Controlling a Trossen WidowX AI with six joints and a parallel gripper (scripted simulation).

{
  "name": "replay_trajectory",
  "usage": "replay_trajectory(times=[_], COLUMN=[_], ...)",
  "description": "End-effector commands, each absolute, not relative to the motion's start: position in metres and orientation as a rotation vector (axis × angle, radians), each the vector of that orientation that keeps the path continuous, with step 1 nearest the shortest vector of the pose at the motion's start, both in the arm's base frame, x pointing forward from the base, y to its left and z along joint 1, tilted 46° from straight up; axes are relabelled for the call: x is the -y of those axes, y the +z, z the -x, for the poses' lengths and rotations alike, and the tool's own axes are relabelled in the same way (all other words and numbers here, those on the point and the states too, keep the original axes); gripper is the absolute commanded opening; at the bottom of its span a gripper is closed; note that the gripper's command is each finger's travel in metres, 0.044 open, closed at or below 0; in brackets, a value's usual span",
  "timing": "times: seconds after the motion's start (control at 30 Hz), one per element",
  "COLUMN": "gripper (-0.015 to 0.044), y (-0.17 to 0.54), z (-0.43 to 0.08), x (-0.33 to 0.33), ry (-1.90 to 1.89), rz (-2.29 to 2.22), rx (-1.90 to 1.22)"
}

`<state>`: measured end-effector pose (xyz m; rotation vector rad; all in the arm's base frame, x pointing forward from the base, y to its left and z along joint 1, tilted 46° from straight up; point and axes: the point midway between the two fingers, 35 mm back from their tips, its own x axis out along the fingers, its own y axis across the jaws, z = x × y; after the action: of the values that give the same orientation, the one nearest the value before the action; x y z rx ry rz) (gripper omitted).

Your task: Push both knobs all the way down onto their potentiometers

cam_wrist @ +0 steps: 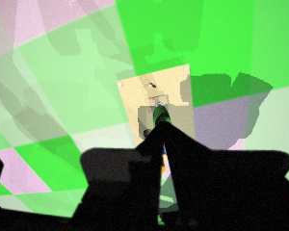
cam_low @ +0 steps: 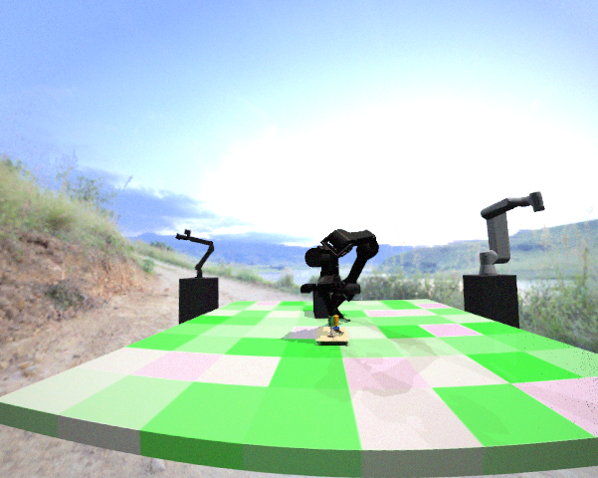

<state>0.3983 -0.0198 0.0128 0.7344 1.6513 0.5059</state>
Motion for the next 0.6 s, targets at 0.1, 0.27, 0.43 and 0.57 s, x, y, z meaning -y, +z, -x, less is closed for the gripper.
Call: replay_trajectory(times=[0.1, 0.27, 0.43, 0.57], gripper=[0.0000, 0.0000, 0.0000, 0.0000], y=[0.0117, 0.0115, 0.0118, 0.0118], z=[-0.3984, -0.3984, -0.3984, -0.3984], x=[0.0181, 0.0179, 0.0183, 0.0183], ry=[0.505, 0.505, 0.505, 0.505], rz=[-0.739, -0.739, -0.739, -0.739], rx=[-1.650, -1.650, -1.650, -1.650])
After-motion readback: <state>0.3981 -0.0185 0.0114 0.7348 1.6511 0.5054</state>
